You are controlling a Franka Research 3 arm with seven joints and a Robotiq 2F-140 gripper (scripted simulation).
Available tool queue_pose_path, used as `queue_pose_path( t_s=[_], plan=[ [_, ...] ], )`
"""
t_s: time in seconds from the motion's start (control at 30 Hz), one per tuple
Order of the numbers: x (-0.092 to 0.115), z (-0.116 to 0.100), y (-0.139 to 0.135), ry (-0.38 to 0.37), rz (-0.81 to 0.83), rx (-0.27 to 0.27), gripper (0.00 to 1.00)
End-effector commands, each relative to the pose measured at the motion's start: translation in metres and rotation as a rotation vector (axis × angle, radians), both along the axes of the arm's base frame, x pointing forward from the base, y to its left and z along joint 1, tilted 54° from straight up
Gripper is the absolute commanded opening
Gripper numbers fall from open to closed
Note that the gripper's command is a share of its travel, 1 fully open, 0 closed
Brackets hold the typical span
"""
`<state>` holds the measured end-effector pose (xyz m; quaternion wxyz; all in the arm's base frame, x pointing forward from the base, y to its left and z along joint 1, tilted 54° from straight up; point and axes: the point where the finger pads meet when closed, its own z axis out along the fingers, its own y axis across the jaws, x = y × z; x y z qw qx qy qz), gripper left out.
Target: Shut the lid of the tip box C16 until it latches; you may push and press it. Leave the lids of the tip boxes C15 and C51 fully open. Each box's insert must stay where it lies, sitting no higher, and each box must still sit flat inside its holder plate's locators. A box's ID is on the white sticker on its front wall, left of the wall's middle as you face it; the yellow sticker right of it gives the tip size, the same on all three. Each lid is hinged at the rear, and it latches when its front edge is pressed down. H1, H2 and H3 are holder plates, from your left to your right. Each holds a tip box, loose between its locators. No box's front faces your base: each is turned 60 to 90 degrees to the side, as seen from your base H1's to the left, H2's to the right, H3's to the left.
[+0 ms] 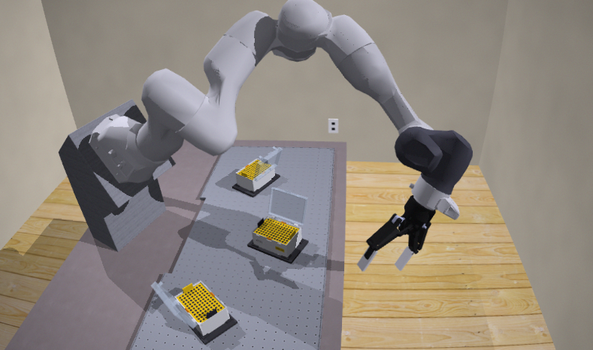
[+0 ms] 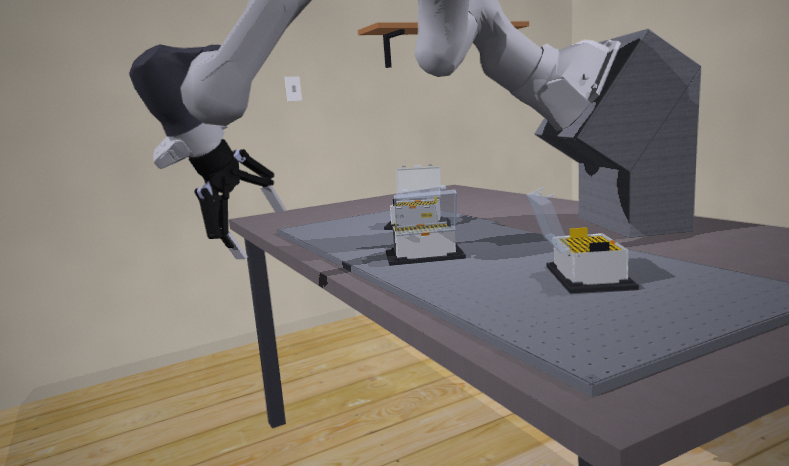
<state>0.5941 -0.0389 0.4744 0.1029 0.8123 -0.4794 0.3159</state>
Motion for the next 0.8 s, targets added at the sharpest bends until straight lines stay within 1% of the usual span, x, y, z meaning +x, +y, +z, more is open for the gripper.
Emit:
queue_pose_path(
  t_s=[0.0, 0.03, 0.2, 0.23, 0.27, 0.53, 0.6, 0.67, 0.7, 0.73, 0.77],
  plan=[
    [0.000, -0.004, 0.014, -0.009, -0.021, 0.018, 1.00],
    [0.000, -0.004, 0.014, -0.009, -0.021, 0.018, 1.00],
    [0.001, -0.007, 0.036, -0.009, -0.021, 0.018, 1.00],
    [0.000, -0.008, 0.041, -0.009, -0.007, -0.012, 1.00],
    [0.000, -0.009, 0.046, -0.009, 0.001, -0.030, 1.00],
    [-0.002, -0.017, 0.085, -0.009, 0.001, -0.030, 1.00],
    [-0.002, -0.017, 0.085, -0.009, 0.001, -0.030, 1.00],
    [-0.002, -0.019, 0.095, -0.009, 0.001, -0.030, 1.00],
    [-0.003, -0.020, 0.100, -0.012, 0.014, -0.060, 1.00],
    [-0.004, -0.022, 0.104, -0.014, 0.022, -0.079, 1.00],
    [-0.004, -0.023, 0.109, -0.014, 0.022, -0.079, 1.00]
  ],
)
